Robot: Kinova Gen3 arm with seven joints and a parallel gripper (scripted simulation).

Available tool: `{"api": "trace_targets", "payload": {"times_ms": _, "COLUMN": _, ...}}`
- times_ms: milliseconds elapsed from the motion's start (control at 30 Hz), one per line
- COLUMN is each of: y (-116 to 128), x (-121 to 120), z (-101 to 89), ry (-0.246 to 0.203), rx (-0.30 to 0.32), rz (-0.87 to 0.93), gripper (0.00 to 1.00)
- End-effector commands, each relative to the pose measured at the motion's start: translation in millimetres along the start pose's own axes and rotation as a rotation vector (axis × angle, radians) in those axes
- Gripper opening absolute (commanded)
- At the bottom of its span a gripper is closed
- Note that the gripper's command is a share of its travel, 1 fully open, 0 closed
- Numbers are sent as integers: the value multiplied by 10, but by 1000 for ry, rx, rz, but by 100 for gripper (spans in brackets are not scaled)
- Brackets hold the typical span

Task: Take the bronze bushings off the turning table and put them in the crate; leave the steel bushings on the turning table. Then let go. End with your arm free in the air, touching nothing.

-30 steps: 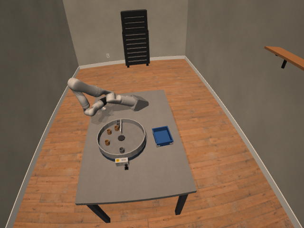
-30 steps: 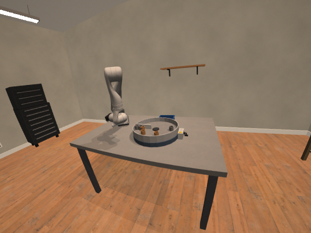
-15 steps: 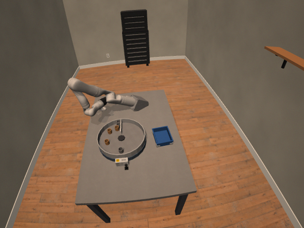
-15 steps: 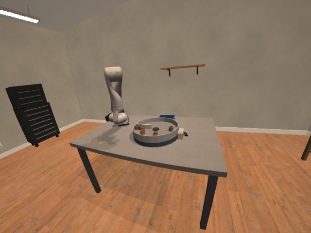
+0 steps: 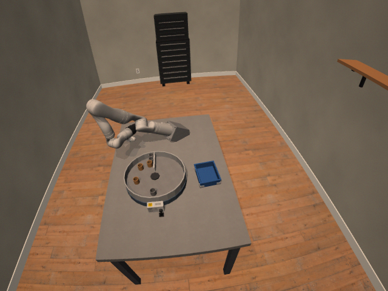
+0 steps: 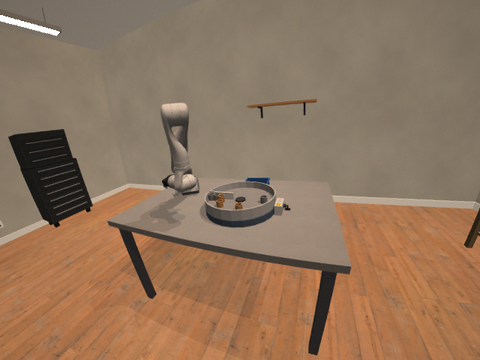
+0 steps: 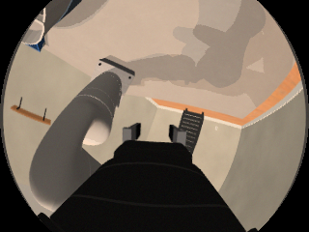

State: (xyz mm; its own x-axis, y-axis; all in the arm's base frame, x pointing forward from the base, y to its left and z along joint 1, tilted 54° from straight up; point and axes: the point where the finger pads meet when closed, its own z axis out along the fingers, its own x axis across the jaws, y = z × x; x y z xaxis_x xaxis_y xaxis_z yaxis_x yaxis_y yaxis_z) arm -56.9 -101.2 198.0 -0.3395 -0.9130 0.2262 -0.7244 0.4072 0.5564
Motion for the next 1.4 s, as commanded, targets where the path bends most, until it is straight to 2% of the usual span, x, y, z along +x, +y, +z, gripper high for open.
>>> {"api": "trace_targets", "payload": {"times_ms": 0, "y": 48, "x": -496, "z": -286, "ry": 38, "rx": 136, "rz": 3, "gripper": 100}}
{"api": "trace_targets", "payload": {"times_ms": 133, "y": 48, "x": -496, "z": -286, "ry": 38, "rx": 136, "rz": 3, "gripper": 100}}
{"api": "trace_targets", "payload": {"times_ms": 167, "y": 5, "x": -98, "z": -61, "ry": 8, "rx": 27, "rz": 1, "gripper": 100}}
{"api": "trace_targets", "payload": {"times_ms": 300, "y": 8, "x": -485, "z": -308, "ry": 38, "rx": 136, "rz": 3, "gripper": 100}}
{"api": "trace_targets", "payload": {"times_ms": 700, "y": 8, "x": -485, "z": -308, "ry": 38, "rx": 136, "rz": 3, "gripper": 100}}
{"api": "trace_targets", "payload": {"times_ms": 733, "y": -4, "x": -95, "z": -64, "ry": 8, "rx": 27, "rz": 1, "gripper": 100}}
{"api": "trace_targets", "payload": {"times_ms": 867, "y": -34, "x": -473, "z": -323, "ry": 38, "rx": 136, "rz": 3, "gripper": 100}}
{"api": "trace_targets", "payload": {"times_ms": 1267, "y": -34, "x": -473, "z": -323, "ry": 38, "rx": 136, "rz": 3, "gripper": 100}}
{"api": "trace_targets", "payload": {"times_ms": 1300, "y": -13, "x": -93, "z": -66, "ry": 8, "rx": 27, "rz": 1, "gripper": 100}}
{"api": "trace_targets", "payload": {"times_ms": 1367, "y": -45, "x": -277, "z": -199, "ry": 23, "rx": 81, "rz": 2, "gripper": 100}}
